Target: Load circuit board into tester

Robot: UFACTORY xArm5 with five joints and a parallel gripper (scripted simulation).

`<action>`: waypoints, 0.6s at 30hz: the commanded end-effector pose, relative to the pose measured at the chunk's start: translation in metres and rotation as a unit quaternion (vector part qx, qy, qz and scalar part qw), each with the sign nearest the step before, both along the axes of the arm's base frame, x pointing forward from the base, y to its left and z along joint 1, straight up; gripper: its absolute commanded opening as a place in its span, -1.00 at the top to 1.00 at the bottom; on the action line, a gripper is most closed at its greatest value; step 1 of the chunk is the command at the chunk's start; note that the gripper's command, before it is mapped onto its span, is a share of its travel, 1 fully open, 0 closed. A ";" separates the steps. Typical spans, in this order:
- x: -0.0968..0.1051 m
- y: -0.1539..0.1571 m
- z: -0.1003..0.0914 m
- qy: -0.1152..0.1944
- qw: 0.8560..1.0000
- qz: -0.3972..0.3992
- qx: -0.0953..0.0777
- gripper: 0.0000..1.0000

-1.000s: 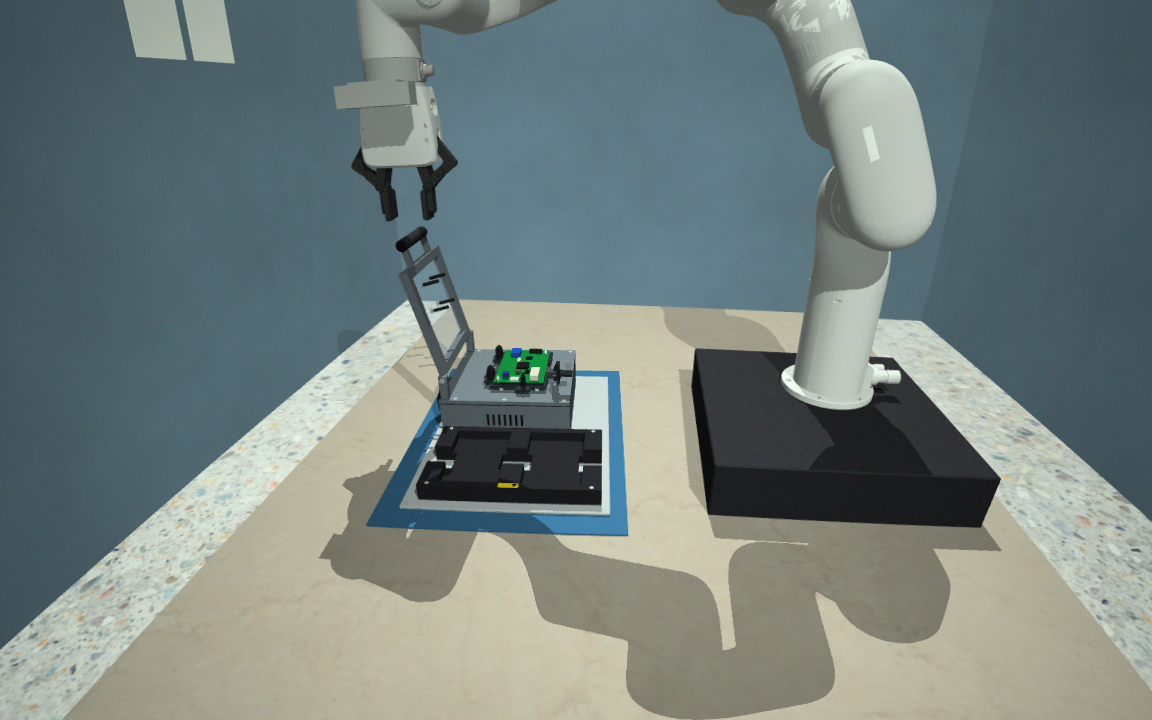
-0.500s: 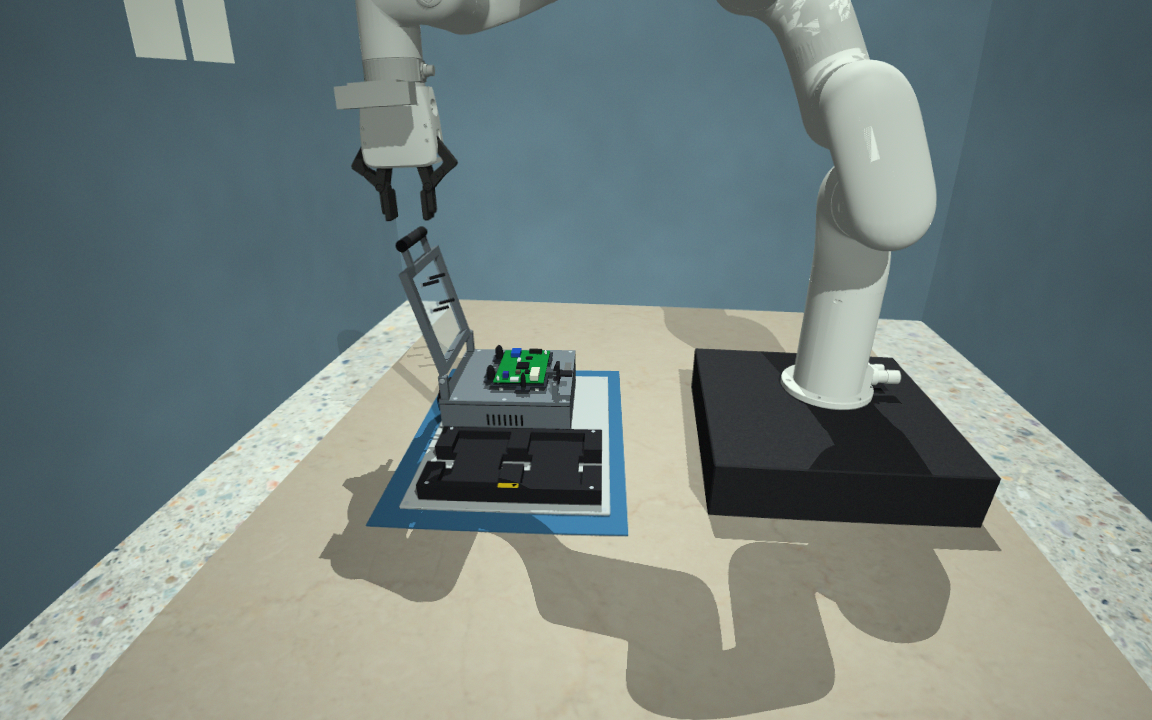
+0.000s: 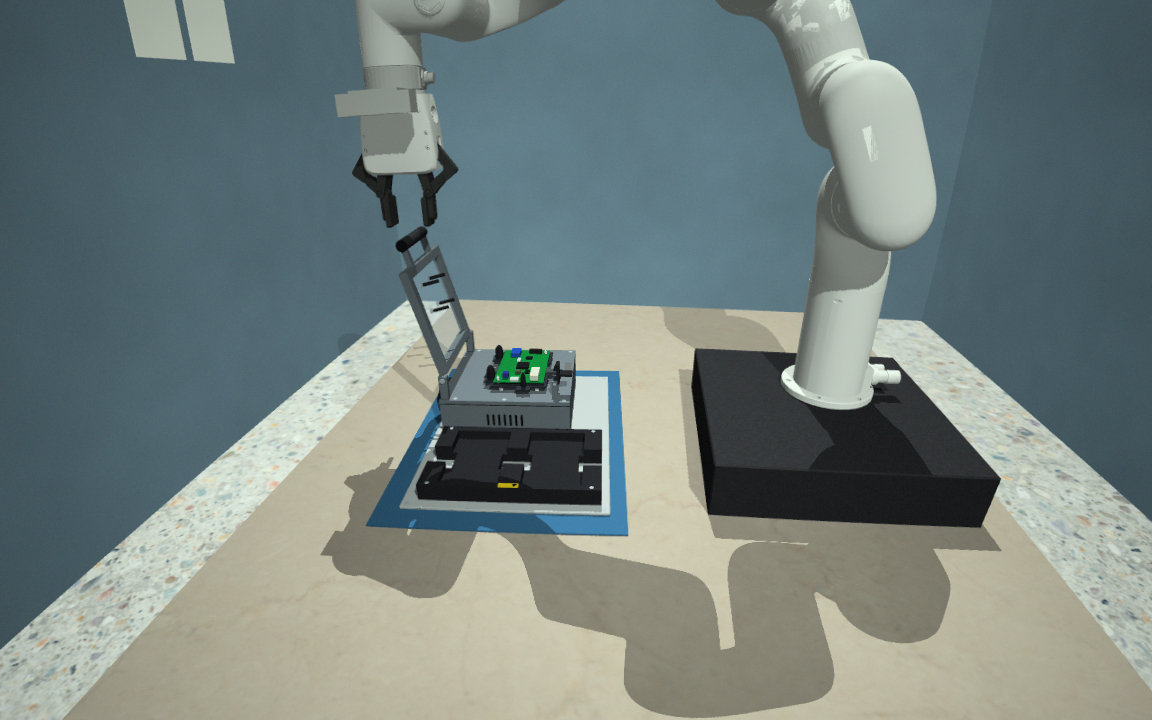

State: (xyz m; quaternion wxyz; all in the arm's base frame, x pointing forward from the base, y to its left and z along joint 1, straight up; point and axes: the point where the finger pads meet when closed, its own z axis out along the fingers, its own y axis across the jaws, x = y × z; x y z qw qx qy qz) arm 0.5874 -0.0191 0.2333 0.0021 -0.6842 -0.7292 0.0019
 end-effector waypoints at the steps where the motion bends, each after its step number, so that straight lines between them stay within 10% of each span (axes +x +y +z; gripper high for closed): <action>1: 0.001 0.000 -0.006 -0.002 1.000 0.000 0.000 -0.03; 18: 0.001 0.000 -0.026 -0.002 1.000 0.000 0.000 -0.03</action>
